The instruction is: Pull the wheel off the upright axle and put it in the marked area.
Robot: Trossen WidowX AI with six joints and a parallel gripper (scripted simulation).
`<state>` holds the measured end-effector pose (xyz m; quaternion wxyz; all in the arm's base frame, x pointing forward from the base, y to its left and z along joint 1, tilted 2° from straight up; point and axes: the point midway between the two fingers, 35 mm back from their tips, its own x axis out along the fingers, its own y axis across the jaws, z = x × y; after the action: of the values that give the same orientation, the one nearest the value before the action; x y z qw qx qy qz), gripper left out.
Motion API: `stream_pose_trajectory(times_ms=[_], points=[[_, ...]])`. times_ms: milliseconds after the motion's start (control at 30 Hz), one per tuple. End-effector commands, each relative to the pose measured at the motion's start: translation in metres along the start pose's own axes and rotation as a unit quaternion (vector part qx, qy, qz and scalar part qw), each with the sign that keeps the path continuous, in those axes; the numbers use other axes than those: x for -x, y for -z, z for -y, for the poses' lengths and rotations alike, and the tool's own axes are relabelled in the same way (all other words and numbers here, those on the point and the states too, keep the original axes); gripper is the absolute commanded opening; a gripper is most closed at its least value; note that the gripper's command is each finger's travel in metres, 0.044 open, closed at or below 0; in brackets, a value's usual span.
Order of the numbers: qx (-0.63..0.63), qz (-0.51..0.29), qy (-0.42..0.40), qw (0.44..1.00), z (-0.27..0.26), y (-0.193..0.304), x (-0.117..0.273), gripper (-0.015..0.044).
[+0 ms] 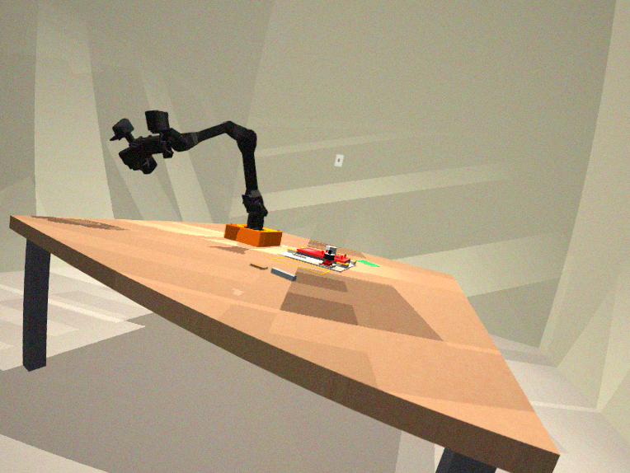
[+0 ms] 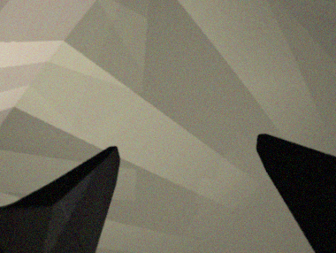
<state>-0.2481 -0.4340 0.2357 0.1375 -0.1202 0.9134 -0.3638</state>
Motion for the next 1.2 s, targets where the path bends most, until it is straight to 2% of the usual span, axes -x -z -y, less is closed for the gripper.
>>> stream_pose_trajectory(times_ms=[0,100,333,667,933,1167], points=[[-0.001,0.003,0.001,1.0,0.001,-0.002,0.001,0.0374],[-0.013,0.045,0.019,0.999,0.012,-0.028,0.023,0.03],[-0.044,0.176,0.056,0.982,0.035,-0.098,0.102,0.03],[-0.058,0.361,0.064,0.929,0.035,-0.176,0.239,0.03],[-0.044,0.486,0.037,0.872,0.008,-0.209,0.356,0.03],[0.005,0.563,0.031,0.826,-0.033,-0.212,0.452,0.03]])
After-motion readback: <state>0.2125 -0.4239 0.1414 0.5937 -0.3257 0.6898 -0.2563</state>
